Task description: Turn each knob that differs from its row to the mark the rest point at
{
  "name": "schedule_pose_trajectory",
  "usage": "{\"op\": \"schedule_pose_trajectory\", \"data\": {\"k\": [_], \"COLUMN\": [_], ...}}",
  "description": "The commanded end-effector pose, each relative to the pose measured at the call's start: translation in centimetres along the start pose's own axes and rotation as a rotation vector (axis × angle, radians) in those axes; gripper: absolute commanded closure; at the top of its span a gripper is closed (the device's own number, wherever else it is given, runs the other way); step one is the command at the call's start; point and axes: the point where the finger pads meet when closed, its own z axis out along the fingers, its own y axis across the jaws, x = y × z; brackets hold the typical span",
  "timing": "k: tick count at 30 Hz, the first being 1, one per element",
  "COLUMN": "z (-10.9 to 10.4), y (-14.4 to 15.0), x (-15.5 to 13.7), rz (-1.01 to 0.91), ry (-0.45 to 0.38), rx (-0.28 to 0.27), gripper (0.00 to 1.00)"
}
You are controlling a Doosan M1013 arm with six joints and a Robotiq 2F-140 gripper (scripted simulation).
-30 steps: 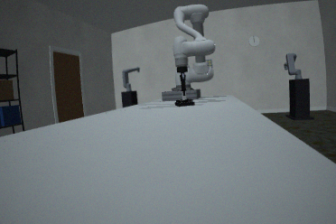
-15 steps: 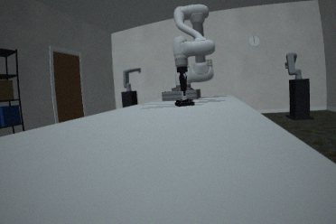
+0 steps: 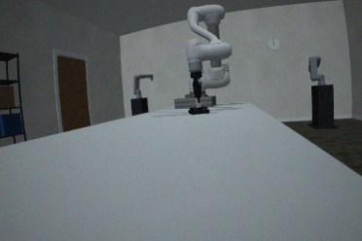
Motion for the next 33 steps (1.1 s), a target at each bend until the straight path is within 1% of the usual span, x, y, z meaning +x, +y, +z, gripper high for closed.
{"op": "schedule_pose_trajectory", "data": {"k": [1, 16, 17, 33], "z": [-0.01, -0.01, -0.01, -0.01], "y": [0.00, 0.00, 0.00, 0.00], "x": [0.00, 0.00, 0.00, 0.00], "rz": [-0.002, -0.003, -0.003, -0.003], "ry": [0.000, 0.000, 0.000, 0.000], "rx": [0.000, 0.000, 0.000, 0.000], "gripper": [0.95, 0.95, 0.88, 0.88]}}
